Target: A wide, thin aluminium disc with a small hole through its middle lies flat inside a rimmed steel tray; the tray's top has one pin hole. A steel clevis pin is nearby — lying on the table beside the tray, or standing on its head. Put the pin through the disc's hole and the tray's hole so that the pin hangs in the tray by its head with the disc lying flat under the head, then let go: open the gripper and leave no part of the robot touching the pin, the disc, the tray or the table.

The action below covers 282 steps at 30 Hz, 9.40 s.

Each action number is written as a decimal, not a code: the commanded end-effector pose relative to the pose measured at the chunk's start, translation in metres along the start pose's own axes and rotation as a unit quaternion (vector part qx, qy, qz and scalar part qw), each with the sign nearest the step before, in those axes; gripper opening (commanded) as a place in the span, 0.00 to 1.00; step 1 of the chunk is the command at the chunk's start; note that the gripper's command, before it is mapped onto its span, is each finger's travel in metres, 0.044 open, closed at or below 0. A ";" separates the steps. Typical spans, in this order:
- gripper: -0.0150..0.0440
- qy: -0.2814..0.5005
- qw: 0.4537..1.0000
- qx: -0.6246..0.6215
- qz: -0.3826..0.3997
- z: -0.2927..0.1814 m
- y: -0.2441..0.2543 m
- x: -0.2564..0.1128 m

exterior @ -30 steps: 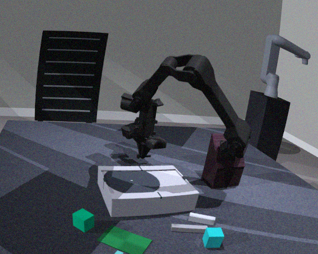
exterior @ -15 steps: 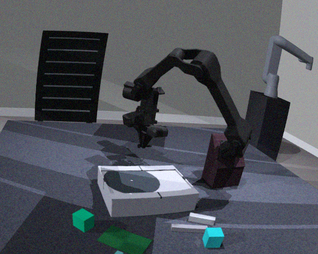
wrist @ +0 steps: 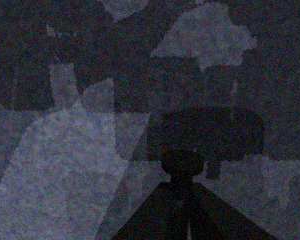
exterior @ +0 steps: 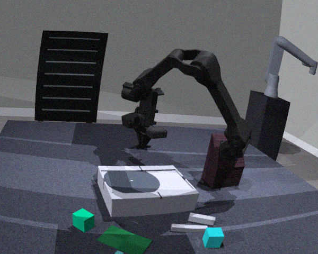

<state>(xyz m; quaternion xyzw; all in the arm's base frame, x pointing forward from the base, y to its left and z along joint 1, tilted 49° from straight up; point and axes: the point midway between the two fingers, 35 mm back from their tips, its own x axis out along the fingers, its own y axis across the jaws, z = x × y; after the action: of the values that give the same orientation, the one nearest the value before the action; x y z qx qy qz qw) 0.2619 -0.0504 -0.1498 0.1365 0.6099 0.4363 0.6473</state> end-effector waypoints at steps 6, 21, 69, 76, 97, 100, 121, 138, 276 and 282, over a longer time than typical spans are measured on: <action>0.25 0.000 1.000 0.003 0.003 -0.001 0.001 0.016; 0.25 -0.001 1.000 0.003 0.004 0.000 0.002 0.042; 0.53 0.177 0.984 -0.001 0.006 0.012 0.002 0.056; 0.53 0.181 0.984 -0.001 0.006 0.012 0.002 0.056; 0.53 0.181 0.984 -0.001 0.006 0.012 0.002 0.065; 0.53 0.181 0.984 -0.001 0.006 0.012 0.002 0.065; 0.25 0.181 0.983 -0.002 0.006 0.011 0.002 0.059; 0.25 0.183 0.983 -0.002 0.005 0.011 0.001 0.003; 0.25 -0.289 0.473 0.709 -0.437 0.175 0.209 -0.022; 0.25 -0.288 0.472 0.709 -0.437 0.165 0.216 -0.022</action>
<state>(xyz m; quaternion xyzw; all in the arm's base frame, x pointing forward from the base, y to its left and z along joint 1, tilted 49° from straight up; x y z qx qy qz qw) 0.3336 0.1185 0.0525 0.3847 0.4744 -0.5458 0.5736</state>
